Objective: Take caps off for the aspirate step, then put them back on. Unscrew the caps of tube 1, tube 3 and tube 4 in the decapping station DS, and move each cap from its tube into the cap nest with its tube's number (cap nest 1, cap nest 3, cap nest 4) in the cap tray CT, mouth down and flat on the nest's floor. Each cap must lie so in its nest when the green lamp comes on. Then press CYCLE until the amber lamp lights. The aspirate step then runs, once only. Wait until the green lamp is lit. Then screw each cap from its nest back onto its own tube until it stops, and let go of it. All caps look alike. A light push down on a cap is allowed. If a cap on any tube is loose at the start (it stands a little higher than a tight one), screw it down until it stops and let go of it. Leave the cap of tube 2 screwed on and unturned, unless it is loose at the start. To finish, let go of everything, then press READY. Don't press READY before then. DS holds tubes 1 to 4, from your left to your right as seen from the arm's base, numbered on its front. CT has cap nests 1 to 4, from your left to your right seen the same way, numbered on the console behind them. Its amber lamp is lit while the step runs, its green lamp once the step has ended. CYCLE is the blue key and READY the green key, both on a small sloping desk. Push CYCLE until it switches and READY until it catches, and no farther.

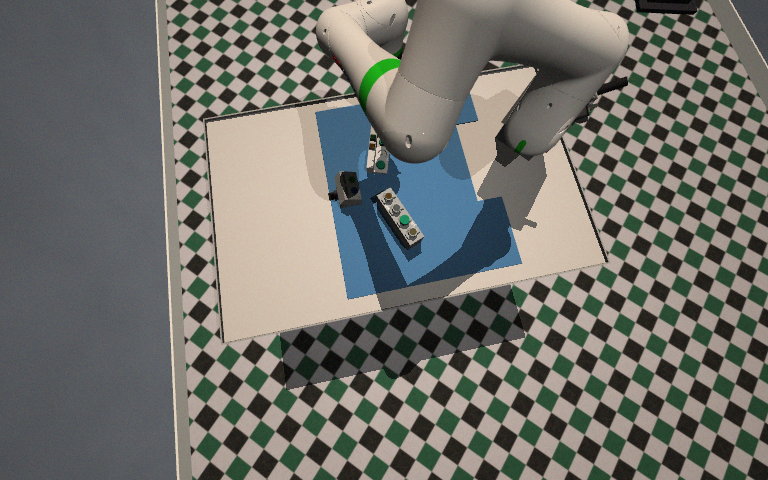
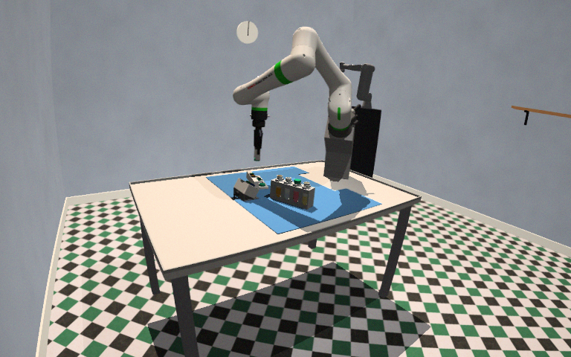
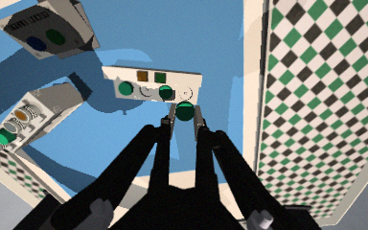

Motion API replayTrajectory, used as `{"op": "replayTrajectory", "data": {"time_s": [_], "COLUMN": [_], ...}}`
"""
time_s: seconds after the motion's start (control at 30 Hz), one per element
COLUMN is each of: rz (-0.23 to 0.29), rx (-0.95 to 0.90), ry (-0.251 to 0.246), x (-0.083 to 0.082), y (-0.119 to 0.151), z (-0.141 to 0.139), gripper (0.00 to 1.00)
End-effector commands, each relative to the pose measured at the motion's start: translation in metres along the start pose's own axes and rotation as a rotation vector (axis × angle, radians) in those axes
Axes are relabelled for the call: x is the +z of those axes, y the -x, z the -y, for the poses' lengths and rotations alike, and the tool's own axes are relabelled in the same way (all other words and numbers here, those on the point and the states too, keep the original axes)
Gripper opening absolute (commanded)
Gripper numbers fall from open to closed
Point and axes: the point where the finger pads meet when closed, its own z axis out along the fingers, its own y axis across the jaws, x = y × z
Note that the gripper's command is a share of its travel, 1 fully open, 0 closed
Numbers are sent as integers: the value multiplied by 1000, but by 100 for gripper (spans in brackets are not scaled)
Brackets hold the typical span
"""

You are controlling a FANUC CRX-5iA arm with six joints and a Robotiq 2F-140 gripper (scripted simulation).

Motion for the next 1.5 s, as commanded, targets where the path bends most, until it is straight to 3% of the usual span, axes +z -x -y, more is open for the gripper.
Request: {"op": "replayTrajectory", "data": {"time_s": [0.0, 0.33, 0.4, 0.6, 1.47], "rz": [-1, -1, -1, -1, -1], "rx": [0, 0, 0, 0, 0], "ry": [0, 0, 0, 0, 0], "x": [20, 70, 70, 98, 104], "y": [0, -1, -1, -1, -1], "z": [0, -1, -1, -1, -1], "gripper": [0, 0, 0, 0, 0]}}
